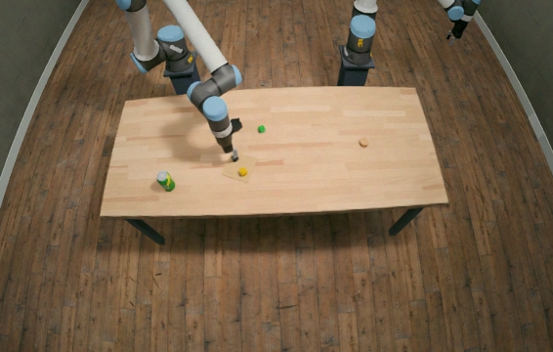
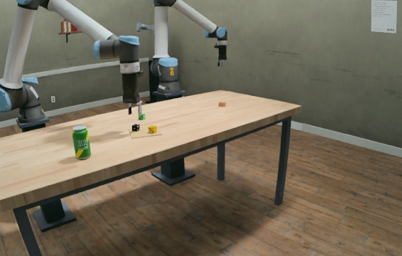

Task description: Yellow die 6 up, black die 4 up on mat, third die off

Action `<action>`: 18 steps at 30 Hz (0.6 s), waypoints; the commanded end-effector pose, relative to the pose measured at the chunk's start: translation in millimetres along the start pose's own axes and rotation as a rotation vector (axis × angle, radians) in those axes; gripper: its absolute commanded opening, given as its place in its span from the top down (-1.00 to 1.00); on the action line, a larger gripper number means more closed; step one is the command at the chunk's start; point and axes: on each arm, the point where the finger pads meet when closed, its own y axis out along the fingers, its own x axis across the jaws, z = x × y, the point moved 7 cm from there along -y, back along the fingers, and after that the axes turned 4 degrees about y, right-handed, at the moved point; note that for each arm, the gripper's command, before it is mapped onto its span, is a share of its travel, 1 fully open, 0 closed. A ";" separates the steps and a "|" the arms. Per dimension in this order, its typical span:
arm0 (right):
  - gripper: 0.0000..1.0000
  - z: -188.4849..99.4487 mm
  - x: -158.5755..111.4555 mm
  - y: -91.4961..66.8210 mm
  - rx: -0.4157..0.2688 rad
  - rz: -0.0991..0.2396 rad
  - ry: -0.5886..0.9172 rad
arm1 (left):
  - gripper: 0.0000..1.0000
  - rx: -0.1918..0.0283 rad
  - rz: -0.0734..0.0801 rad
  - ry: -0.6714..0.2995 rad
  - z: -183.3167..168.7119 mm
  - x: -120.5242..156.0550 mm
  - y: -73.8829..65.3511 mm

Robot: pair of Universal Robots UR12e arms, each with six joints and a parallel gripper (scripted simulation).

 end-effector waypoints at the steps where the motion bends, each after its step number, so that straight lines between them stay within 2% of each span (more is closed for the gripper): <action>1: -1.00 0.2 0.6 -1.3 0.000 -0.002 0.000 | -1.00 -0.002 0.000 0.000 -0.5 -0.1 -0.8; 14: -1.00 0.2 0.6 -1.6 0.000 -0.002 0.000 | -1.00 -0.002 0.000 0.000 -0.5 -0.1 -0.8; 18: -1.00 0.2 0.6 -7.2 0.000 -0.002 0.000 | -1.00 -0.002 0.000 0.000 -0.5 -0.1 -0.8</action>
